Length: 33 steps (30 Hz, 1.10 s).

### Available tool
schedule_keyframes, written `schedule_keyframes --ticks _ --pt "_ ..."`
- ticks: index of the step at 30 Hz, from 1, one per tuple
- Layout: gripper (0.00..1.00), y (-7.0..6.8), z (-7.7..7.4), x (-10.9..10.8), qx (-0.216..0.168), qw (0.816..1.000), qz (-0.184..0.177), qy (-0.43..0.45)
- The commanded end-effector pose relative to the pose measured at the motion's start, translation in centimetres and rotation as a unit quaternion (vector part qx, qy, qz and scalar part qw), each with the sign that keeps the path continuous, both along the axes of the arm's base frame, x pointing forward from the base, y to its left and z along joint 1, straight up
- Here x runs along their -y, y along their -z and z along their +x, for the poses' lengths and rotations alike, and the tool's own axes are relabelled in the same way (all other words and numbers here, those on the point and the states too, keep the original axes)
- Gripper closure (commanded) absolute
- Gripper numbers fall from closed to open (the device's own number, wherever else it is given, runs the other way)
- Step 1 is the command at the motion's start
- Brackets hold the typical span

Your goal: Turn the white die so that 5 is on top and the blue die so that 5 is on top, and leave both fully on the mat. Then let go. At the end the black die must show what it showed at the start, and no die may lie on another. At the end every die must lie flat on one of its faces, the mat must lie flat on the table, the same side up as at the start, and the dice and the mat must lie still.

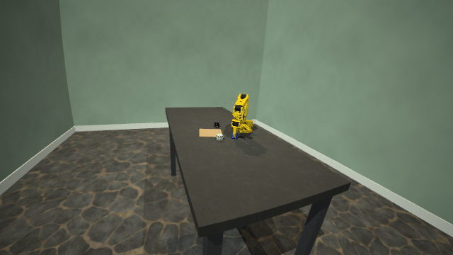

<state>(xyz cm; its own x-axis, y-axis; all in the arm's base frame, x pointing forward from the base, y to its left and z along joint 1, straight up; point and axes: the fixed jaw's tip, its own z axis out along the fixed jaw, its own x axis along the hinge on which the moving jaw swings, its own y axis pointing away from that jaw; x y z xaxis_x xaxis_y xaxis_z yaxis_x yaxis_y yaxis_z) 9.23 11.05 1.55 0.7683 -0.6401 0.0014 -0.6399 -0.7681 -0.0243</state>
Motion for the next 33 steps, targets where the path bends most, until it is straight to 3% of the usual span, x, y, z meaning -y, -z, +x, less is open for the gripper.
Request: schedule_keyframes --ticks 1,13,23,33 --pt "1.00 -0.07 0.04 -0.27 0.005 1.000 0.007 -0.007" --pt "1.00 0.00 0.05 -0.27 0.005 1.000 0.007 -0.007" --pt "0.84 0.00 0.05 -0.27 0.005 1.000 0.007 -0.007" --pt "0.82 0.00 0.05 -0.27 0.005 1.000 0.007 -0.007"
